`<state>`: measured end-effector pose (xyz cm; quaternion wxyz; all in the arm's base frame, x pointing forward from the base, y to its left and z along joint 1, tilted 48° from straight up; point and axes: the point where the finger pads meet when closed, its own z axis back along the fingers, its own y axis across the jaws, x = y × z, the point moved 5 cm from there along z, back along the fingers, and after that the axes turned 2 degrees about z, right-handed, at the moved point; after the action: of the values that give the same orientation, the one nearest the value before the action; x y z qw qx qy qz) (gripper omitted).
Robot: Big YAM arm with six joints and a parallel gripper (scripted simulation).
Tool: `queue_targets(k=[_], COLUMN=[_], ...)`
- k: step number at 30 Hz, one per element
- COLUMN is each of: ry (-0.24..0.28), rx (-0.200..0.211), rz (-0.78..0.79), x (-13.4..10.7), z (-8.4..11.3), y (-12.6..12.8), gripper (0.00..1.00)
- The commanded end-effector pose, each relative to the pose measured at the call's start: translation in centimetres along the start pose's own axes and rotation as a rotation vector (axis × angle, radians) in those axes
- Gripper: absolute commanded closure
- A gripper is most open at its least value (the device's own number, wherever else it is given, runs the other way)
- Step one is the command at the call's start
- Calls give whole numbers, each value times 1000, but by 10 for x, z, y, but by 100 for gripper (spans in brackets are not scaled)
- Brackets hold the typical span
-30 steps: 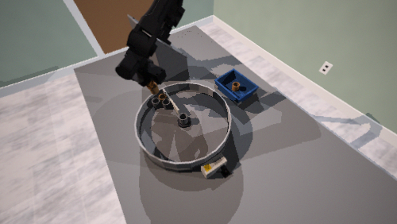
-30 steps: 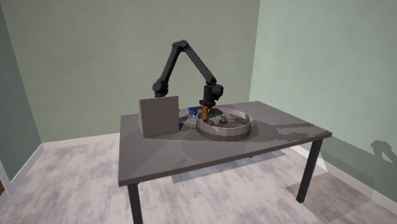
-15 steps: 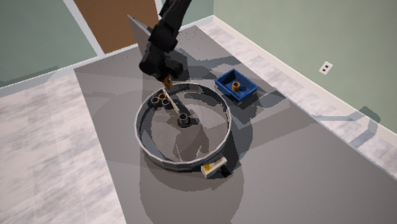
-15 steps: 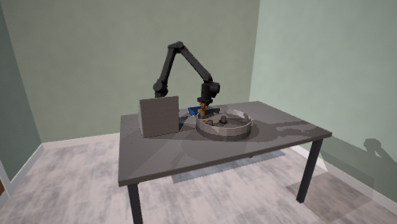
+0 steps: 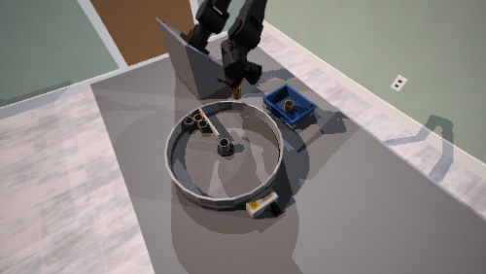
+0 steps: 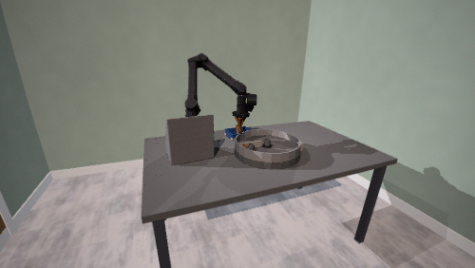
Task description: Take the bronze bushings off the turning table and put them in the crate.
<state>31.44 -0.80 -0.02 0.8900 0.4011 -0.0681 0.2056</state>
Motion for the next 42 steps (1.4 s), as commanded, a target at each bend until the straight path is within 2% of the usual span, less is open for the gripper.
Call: queue_targets(k=[1, 2, 6, 8, 12, 23, 25, 26, 30, 32, 34, 37, 42], ry=[-31, -22, -33, -33, -35, -38, -38, -26, -42, -43, -64, -47, -46], rx=[-30, -20, -26, -26, -22, -18, -18, -16, -21, -21, -30, -25, -25], rz=[-24, -37, -22, -22, -22, -20, -20, -84, -14, -16, -39, -59, -59], x=[36, 36, 69, 69, 95, 138, 138, 125, 147, 148, 148, 139, 139], z=[14, 10, 14, 14, 14, 14, 14, 11, 15, 15, 24, 18, 18], y=[18, 30, 63, 63, 102, 166, 166, 150, 177, 178, 169, 165, 165], gripper=[100, 100, 100, 100, 100, 100, 100, 100, 100, 100, 100, 100, 100])
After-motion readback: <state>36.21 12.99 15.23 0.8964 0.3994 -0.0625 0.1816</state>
